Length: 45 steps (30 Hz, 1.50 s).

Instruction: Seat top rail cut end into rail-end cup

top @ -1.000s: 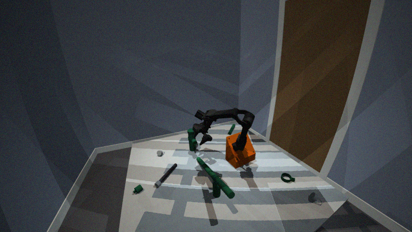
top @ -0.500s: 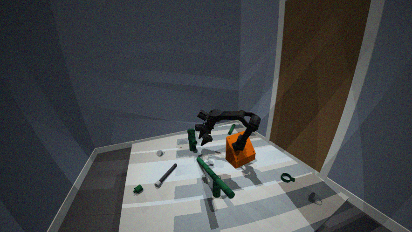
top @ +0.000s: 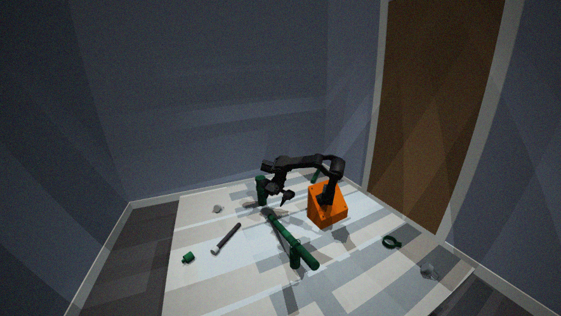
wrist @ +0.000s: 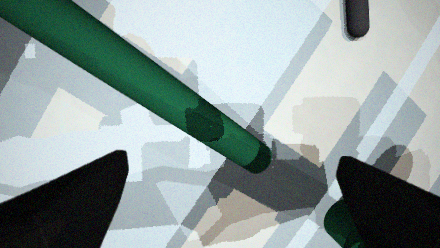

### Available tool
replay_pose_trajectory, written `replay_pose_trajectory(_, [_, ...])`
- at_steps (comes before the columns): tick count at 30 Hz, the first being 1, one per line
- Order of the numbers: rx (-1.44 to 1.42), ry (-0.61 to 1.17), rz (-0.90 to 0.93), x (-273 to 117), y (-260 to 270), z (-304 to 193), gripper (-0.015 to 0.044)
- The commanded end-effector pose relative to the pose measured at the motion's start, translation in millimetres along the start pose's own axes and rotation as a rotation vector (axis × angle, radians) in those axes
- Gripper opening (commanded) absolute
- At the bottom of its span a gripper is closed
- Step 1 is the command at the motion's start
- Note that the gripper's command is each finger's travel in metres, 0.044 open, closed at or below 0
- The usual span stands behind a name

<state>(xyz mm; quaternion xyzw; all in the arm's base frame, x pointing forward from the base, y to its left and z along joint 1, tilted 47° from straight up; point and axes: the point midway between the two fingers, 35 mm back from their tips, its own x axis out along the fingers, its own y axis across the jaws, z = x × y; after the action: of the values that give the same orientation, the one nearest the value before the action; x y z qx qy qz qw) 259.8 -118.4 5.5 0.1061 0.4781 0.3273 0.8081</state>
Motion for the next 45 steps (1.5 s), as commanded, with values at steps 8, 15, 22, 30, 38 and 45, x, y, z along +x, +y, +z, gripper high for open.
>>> replay_pose_trajectory(8, [-0.925, 0.094, 0.269, 41.4, 19.1, 9.4, 0.0440])
replay_pose_trajectory(15, [-0.925, 0.094, 0.269, 41.4, 19.1, 9.4, 0.0440])
replay_pose_trajectory(22, [-0.925, 0.094, 0.268, 48.5, 20.2, 8.2, 0.0440])
replay_pose_trajectory(30, [-0.925, 0.092, 0.269, 76.4, 26.3, 2.5, 0.0440])
replay_pose_trajectory(38, [-0.925, 0.091, 0.269, 90.5, 29.2, -0.3, 0.0440])
replay_pose_trajectory(45, [-0.925, 0.092, 0.269, 99.9, 30.3, -1.7, 0.0440])
